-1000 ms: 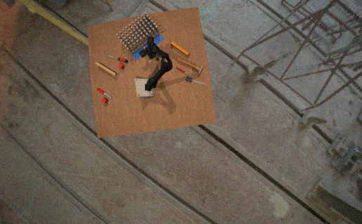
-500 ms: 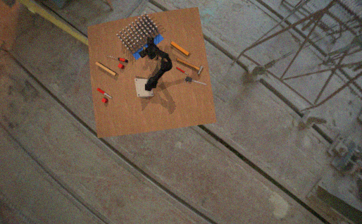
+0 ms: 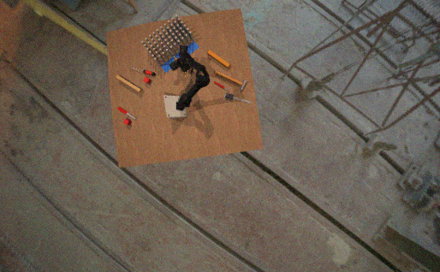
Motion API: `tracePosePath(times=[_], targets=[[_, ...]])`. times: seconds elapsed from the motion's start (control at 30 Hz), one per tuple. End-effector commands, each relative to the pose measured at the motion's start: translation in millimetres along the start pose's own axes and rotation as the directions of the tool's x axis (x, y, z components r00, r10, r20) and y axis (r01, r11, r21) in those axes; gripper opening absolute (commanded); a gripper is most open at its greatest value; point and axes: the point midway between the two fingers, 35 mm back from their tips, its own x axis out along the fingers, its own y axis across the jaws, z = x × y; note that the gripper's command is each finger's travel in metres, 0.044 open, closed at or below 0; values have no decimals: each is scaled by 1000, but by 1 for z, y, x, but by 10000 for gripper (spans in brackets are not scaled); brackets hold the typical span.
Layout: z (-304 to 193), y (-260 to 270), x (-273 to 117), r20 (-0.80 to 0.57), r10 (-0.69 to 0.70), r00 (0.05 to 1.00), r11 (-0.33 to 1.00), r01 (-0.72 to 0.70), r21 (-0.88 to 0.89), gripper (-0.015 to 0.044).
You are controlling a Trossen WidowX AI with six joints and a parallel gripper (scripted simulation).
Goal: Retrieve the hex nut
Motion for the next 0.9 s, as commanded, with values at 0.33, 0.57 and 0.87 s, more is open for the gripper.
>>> tracePosePath(times=[0.33, 0.57, 0.87], targets=[[8, 0, -6, 0, -5, 1000, 1000, 5, -4, 0], [12, 0, -8, 0, -5, 1000, 1000, 5, -5, 0], [16, 0, -12, 1, -5, 1000, 1000, 5, -5, 0]])
